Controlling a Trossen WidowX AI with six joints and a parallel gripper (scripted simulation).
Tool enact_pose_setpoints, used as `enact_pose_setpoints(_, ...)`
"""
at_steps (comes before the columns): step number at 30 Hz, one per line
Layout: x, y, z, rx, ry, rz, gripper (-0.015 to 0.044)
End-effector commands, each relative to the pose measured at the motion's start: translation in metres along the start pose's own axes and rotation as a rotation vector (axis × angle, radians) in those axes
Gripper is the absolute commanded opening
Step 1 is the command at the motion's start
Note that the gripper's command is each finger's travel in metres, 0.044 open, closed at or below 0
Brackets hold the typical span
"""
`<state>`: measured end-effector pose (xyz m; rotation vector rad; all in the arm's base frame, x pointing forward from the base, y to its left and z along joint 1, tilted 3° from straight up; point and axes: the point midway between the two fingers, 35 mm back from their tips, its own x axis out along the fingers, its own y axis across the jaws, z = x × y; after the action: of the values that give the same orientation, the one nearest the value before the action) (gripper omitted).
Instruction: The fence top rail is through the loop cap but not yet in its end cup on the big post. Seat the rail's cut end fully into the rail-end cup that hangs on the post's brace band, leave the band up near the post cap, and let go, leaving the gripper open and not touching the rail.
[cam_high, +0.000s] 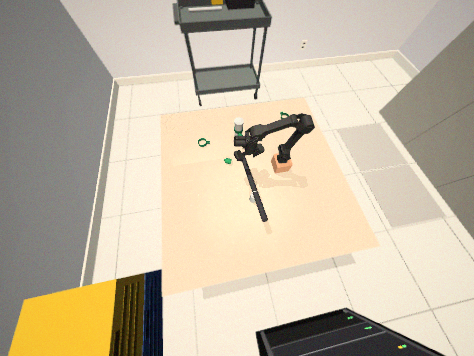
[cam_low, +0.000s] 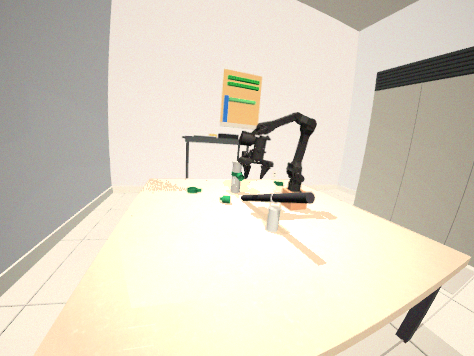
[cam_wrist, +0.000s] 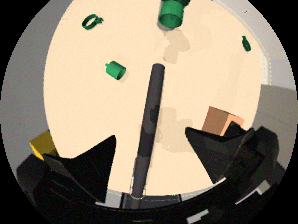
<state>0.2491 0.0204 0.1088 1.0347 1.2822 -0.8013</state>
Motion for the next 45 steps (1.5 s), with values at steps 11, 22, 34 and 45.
enact_pose_setpoints(11, 0.021, 0.005, -0.005, 0.241, 0.004, -0.094, 0.044)
enact_pose_setpoints(22, 0.055, 0.001, -0.006, 0.241, 0.005, -0.094, 0.044)
enact_pose_setpoints(34, 0.069, 0.0, -0.006, 0.241, 0.005, -0.094, 0.044)
enact_pose_setpoints(45, 0.087, -0.001, -0.006, 0.24, 0.005, -0.095, 0.044)
